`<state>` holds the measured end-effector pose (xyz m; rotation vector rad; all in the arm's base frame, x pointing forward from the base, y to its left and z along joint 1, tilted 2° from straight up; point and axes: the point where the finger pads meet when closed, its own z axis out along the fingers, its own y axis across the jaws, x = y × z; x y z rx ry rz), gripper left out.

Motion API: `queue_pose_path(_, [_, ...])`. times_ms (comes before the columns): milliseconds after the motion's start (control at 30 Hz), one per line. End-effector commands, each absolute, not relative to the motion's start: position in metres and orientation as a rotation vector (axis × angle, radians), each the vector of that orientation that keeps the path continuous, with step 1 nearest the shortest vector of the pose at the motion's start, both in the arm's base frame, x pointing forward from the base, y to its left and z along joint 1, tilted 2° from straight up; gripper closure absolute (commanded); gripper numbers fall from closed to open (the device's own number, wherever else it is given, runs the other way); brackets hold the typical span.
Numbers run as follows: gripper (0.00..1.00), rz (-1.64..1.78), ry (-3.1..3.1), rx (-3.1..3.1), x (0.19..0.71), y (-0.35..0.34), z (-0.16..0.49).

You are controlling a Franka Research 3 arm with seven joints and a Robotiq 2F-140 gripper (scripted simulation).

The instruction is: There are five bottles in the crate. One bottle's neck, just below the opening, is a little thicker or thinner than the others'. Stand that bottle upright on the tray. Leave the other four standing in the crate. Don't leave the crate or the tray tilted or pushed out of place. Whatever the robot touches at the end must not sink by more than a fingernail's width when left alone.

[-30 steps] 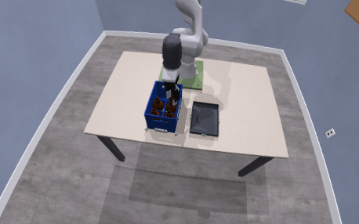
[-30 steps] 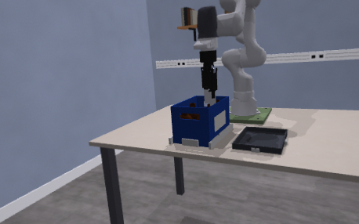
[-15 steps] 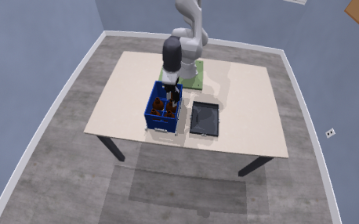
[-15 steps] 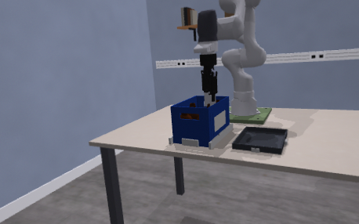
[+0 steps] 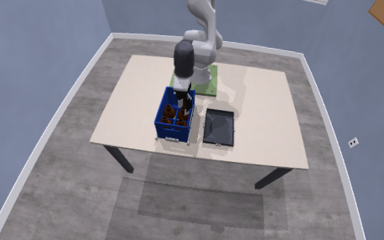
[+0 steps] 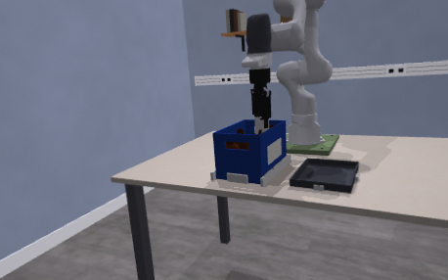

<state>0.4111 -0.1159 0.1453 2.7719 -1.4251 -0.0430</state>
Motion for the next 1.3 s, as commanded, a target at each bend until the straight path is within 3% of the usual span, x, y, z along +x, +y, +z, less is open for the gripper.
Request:
queue_pose_path(0, [0.56, -0.040, -1.437, 2.769, 0.4117, -0.1170, 0.1442])
queue_pose_path(1133, [0.56, -0.040, -1.437, 2.769, 0.4117, -0.1170, 0.1442])
queue_pose_path(1167, [0.90, -0.040, -1.437, 2.769, 0.4117, -0.1170, 0.1442])
queue_pose_path(1267, [0.90, -0.040, -1.437, 2.769, 0.4117, -0.1170, 0.1442])
